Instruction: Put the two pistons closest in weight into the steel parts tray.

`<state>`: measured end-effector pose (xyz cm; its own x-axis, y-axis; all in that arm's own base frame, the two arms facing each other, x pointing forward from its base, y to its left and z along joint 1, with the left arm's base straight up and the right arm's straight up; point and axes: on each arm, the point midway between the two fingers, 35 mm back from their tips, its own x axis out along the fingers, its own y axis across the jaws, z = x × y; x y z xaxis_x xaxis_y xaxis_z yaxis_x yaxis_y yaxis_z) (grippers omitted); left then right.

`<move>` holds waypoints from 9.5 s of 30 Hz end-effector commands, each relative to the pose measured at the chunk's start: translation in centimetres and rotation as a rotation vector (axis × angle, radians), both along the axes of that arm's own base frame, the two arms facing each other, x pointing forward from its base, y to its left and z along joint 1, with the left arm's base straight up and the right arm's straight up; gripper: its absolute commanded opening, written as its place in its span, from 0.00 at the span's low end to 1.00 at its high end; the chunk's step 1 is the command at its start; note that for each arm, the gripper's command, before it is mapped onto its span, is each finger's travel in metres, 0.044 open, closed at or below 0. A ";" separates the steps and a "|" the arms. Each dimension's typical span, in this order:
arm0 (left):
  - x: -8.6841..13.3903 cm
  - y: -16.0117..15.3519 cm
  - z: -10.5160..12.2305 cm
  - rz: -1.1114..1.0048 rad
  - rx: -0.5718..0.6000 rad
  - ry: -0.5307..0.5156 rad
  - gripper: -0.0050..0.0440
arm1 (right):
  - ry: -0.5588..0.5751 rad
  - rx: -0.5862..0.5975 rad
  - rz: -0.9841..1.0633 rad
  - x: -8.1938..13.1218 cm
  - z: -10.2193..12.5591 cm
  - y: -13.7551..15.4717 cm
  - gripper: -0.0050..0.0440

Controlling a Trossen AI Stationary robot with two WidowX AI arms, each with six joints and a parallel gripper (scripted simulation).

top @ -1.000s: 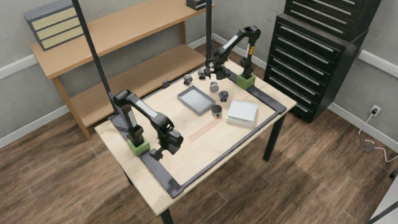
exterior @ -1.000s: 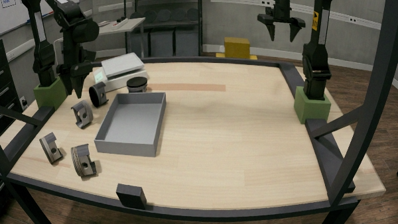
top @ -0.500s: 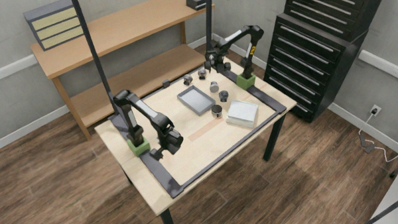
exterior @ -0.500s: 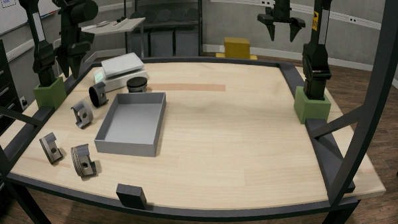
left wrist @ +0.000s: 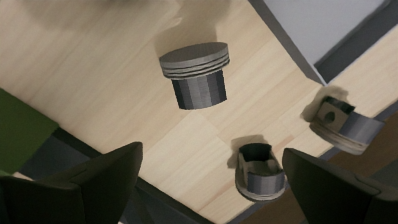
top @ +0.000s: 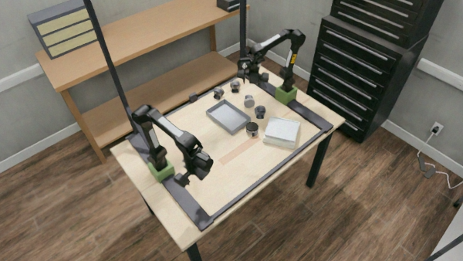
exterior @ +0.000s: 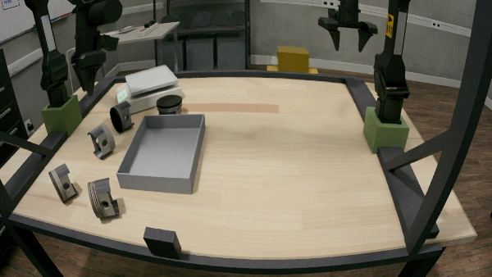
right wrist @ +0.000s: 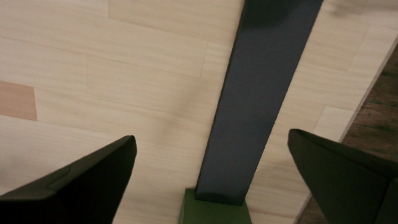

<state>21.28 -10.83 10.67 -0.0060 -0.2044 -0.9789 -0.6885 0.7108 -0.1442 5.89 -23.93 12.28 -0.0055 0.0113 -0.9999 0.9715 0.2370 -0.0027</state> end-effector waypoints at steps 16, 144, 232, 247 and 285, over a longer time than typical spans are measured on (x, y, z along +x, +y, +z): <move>0.5 -0.3 0.8 -0.459 0.060 -0.073 0.87 | -0.011 -0.031 0.006 0.2 0.8 -0.5 0.92; 1.8 25.4 0.7 -0.274 0.216 -0.054 0.87 | -0.011 -0.031 0.006 0.2 0.8 -0.5 0.92; 2.2 12.6 -3.1 0.183 0.274 -0.227 0.87 | -0.011 -0.031 0.006 0.2 0.8 -0.5 0.92; 2.1 12.6 -5.3 0.183 0.274 -0.227 0.87 | -0.011 -0.031 0.006 0.2 0.8 -0.5 0.92; 3.0 13.0 -10.9 0.179 0.273 -0.228 0.87 | -0.011 -0.031 0.006 0.2 0.8 -0.5 0.92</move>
<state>23.96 1.96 0.21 0.2208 0.0845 -0.9717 -0.7788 0.6150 -0.1235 5.89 -23.93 12.28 -0.0055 0.0113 -0.9999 0.9715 0.2370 -0.0027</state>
